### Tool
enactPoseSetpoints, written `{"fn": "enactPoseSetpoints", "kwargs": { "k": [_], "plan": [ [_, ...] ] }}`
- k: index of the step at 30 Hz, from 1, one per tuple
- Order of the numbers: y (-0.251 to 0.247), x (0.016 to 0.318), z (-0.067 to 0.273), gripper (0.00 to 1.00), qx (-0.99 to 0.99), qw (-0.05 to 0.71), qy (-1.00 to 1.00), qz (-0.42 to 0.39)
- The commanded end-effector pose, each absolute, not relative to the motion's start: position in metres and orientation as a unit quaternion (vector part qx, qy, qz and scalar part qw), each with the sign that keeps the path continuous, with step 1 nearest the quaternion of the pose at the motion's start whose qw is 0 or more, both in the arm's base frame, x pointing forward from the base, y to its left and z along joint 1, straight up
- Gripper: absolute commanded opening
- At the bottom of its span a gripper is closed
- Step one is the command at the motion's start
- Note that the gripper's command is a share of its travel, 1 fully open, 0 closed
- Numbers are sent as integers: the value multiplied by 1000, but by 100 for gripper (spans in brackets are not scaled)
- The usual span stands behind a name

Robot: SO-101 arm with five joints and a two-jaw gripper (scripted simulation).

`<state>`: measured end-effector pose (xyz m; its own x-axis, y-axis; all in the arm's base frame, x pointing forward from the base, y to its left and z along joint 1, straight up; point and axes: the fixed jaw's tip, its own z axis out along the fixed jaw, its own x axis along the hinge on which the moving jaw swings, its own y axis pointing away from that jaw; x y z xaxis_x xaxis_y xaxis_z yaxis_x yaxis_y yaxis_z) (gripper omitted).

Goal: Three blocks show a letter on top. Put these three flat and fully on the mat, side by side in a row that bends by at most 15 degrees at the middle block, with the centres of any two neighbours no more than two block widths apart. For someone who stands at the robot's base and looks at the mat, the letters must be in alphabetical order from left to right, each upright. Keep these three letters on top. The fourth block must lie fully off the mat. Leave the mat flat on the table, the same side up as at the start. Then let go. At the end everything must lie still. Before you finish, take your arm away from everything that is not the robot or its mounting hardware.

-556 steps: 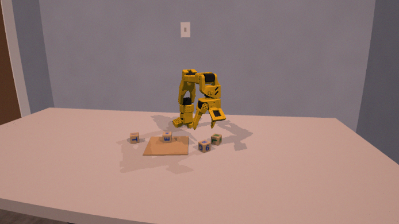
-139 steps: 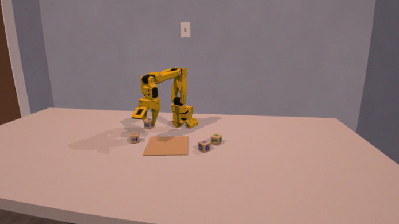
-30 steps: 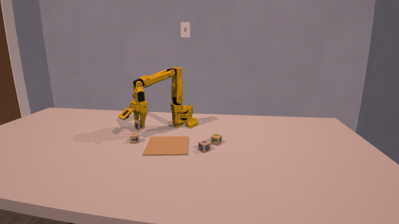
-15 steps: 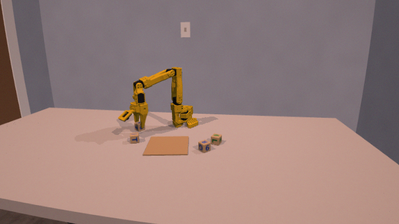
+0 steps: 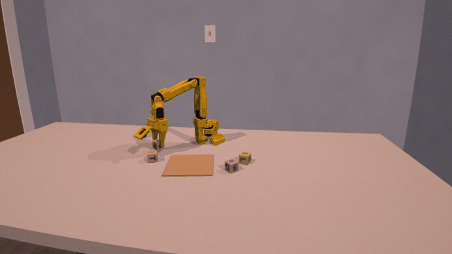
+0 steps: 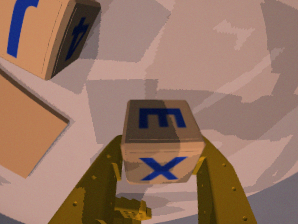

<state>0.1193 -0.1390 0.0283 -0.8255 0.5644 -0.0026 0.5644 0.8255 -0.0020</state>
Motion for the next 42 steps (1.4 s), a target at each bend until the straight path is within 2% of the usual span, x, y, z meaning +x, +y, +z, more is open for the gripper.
{"fn": "enactPoseSetpoints", "kwargs": {
  "k": [1,37,42],
  "plan": [
    [-147,125,37,0,298,29,954,-20],
    [-147,125,27,0,298,29,954,-20],
    [-147,125,27,5,298,29,954,-20]
  ]
}}
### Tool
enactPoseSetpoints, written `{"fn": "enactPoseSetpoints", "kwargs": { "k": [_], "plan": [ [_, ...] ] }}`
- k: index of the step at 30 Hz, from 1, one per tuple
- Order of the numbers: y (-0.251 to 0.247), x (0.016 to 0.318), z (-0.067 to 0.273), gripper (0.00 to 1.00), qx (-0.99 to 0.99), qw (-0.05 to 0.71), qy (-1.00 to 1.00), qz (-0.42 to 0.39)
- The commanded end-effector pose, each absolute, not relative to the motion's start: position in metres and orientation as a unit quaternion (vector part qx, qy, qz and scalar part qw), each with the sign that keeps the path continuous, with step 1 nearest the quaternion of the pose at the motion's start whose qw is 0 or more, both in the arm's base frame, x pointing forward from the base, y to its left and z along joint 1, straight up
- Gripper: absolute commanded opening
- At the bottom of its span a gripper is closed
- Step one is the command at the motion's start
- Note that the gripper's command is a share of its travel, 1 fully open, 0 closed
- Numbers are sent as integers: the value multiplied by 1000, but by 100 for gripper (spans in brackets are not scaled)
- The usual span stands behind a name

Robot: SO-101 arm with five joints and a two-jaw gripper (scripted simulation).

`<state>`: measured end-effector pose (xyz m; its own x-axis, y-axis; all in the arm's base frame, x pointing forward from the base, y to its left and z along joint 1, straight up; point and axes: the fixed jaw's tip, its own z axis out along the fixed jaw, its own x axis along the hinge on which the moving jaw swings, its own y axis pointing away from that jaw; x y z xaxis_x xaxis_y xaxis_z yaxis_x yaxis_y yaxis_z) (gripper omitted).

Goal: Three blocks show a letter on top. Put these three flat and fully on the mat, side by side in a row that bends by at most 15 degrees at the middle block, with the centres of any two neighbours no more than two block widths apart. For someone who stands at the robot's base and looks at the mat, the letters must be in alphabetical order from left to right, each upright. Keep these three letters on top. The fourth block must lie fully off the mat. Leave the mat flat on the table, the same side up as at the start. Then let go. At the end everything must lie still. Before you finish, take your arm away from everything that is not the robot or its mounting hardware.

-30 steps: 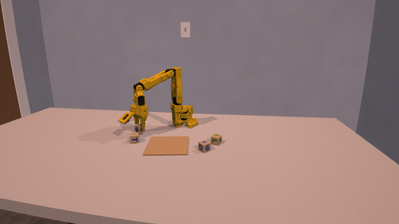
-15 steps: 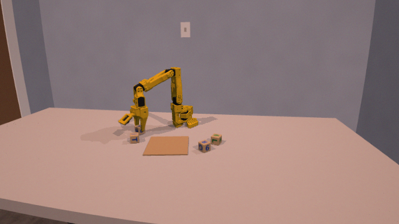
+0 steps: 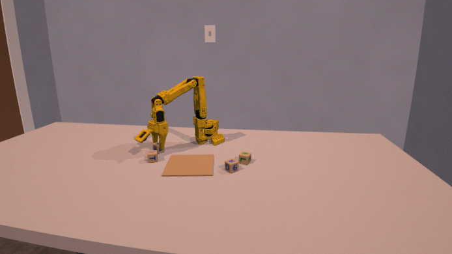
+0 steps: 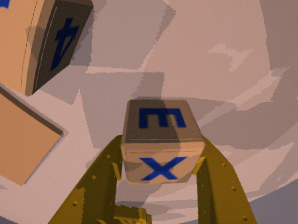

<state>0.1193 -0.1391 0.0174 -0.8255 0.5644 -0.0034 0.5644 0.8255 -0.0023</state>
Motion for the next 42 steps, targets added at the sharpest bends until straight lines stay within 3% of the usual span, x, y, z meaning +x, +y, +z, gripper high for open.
{"fn": "enactPoseSetpoints", "kwargs": {
  "k": [1,6,18,42],
  "plan": [
    [-147,125,27,8,298,29,954,-20],
    [-147,125,27,16,298,29,954,-20],
    [-147,125,27,19,298,29,954,-20],
    [-147,125,27,36,298,29,954,-20]
  ]
}}
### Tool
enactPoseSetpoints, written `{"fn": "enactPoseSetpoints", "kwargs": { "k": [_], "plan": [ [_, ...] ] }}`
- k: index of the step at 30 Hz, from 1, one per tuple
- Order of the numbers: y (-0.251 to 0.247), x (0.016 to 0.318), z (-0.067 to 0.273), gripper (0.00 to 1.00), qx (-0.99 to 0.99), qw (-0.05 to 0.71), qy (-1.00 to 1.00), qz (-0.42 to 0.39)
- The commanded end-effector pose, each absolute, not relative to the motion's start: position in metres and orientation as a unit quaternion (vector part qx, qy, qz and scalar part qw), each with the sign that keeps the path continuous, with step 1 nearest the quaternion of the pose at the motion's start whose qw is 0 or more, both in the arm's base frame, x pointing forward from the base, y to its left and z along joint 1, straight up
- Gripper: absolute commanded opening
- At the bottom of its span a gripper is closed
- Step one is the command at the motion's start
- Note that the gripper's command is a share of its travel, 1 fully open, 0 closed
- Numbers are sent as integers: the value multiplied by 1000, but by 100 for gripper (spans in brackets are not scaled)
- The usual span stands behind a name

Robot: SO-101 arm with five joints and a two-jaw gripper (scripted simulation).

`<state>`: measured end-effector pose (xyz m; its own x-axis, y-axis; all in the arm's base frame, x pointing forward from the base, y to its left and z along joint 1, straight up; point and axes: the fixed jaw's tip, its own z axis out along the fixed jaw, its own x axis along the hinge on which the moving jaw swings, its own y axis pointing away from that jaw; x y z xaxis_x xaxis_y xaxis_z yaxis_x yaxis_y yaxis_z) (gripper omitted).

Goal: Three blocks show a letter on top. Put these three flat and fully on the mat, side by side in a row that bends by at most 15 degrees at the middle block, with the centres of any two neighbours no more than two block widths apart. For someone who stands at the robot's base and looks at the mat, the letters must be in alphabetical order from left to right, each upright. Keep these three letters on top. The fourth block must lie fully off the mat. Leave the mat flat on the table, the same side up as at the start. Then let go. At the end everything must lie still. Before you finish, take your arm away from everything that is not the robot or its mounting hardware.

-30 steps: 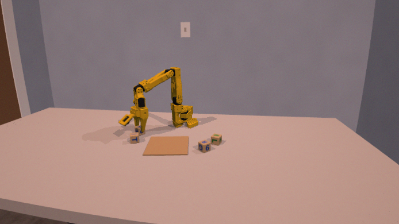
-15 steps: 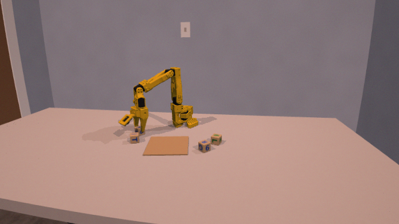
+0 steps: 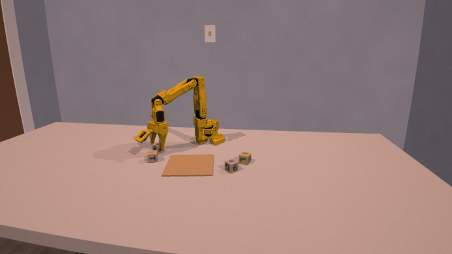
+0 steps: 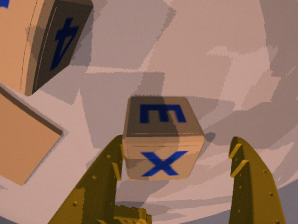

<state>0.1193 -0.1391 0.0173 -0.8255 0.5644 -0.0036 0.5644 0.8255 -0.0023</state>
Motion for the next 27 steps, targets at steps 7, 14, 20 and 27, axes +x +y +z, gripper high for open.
{"fn": "enactPoseSetpoints", "kwargs": {
  "k": [7,14,20,27],
  "plan": [
    [-147,125,28,36,298,29,954,-20],
    [-148,126,42,36,298,29,954,-20],
    [-148,126,57,36,298,29,954,-20],
    [-145,124,80,36,298,29,954,-20]
  ]
}}
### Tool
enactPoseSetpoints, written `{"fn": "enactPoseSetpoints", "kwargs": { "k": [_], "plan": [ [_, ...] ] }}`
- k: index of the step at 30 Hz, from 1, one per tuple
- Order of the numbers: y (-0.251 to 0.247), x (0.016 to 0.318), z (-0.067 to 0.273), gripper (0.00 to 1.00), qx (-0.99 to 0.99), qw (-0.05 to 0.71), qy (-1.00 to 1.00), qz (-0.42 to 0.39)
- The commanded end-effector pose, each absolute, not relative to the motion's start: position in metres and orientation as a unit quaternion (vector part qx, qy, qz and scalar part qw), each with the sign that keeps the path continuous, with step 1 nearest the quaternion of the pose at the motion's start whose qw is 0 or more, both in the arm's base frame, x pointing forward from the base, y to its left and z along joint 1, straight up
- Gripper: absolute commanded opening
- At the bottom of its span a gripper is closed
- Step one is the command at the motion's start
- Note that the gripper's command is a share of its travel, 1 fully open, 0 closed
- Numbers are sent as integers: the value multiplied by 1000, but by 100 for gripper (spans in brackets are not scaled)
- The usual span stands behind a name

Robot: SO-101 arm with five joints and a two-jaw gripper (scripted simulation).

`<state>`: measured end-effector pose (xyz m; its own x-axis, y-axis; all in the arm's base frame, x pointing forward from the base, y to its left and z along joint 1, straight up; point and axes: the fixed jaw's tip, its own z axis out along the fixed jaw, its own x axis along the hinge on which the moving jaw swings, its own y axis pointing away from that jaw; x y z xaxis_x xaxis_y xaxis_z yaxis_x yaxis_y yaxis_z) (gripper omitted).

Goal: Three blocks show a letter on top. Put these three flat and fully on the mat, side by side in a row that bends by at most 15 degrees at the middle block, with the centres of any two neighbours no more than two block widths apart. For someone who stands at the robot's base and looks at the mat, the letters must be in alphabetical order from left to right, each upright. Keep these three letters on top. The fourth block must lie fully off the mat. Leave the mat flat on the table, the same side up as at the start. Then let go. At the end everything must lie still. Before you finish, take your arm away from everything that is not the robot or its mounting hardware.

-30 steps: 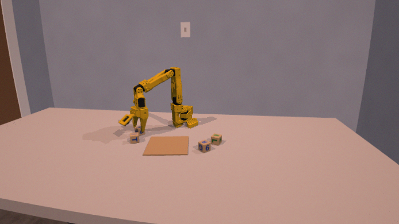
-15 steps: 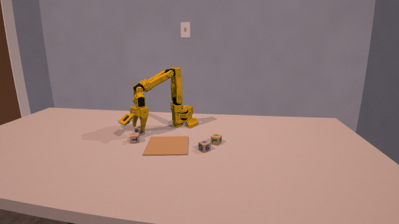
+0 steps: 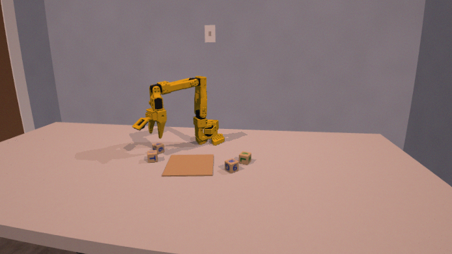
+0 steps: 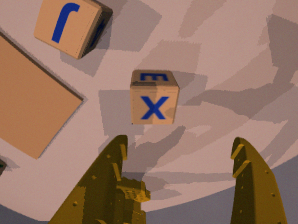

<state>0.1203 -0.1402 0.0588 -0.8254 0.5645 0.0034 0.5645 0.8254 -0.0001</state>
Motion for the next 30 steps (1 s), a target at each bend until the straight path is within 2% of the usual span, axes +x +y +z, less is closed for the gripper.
{"fn": "enactPoseSetpoints", "kwargs": {
  "k": [1,30],
  "plan": [
    [-145,123,82,36,-298,-29,-954,20],
    [-144,123,88,36,-298,-31,-954,21]
  ]
}}
